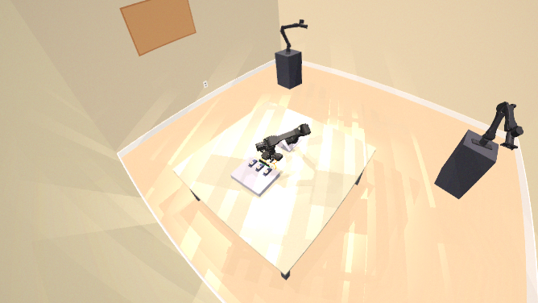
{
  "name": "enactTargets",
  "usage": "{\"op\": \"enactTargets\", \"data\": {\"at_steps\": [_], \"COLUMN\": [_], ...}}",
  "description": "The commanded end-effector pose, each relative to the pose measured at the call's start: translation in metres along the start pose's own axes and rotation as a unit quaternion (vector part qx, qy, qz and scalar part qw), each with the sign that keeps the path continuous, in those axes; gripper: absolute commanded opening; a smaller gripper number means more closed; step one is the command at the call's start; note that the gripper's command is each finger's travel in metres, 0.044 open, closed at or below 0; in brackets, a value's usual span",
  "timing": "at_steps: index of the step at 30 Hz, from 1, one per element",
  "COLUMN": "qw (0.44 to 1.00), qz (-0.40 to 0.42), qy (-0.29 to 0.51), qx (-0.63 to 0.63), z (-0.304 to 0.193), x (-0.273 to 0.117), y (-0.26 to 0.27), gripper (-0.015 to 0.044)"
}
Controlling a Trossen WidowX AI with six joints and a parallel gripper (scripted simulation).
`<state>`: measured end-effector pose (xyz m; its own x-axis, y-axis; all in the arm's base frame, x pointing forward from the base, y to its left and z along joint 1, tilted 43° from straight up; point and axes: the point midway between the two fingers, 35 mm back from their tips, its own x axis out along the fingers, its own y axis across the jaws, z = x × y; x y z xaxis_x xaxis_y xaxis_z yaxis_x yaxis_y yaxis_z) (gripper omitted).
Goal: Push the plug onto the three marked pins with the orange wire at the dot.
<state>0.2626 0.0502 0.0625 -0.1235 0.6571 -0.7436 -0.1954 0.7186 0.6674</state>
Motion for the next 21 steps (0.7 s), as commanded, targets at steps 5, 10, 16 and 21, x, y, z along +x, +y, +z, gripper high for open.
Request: {"op": "enactTargets", "data": {"at_steps": [5,10,16,21], "qw": [1.000,1.000,1.000,1.000], "qz": [0.002,0.002,0.002,0.002], "qy": [-0.001,-0.001,-0.001,-0.001], "qx": [0.002,0.002,0.002,0.002], "z": [0.006,0.009,0.013,0.017], "x": [0.000,0.000,0.000,0.000], "y": [0.000,0.000,0.000,-0.001], "gripper": [0.0000,0.0000,0.0000,0.0000]}}
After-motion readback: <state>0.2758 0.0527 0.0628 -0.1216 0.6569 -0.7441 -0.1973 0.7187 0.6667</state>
